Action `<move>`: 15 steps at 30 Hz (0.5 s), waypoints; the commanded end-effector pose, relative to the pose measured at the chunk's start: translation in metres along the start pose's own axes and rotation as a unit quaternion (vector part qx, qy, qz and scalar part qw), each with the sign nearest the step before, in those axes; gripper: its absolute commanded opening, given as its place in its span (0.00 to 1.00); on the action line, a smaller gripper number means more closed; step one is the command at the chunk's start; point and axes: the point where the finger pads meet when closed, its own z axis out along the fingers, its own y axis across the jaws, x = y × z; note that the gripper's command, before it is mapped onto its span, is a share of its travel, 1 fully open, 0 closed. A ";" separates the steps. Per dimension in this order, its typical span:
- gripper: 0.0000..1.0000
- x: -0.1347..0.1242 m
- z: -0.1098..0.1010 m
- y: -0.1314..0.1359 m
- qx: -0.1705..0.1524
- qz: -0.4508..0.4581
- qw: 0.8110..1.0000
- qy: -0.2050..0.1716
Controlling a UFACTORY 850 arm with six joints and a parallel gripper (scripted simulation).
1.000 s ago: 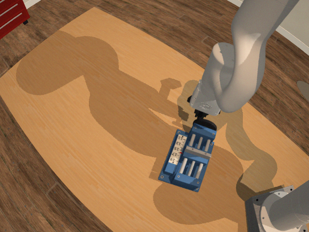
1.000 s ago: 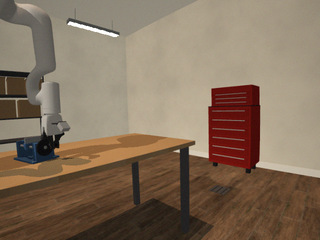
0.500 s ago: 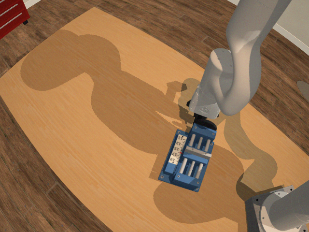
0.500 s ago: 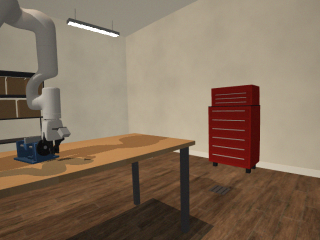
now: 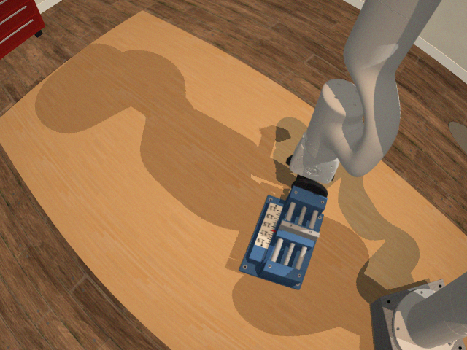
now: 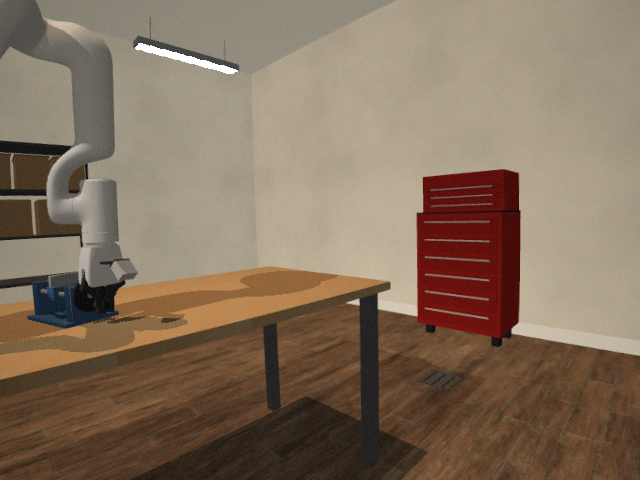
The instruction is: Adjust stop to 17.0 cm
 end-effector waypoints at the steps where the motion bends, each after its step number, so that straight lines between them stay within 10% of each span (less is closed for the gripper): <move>1: 0.06 0.000 0.001 0.003 0.005 0.000 1.000 0.004; 15: 0.06 0.000 0.003 0.017 0.005 0.000 1.000 0.004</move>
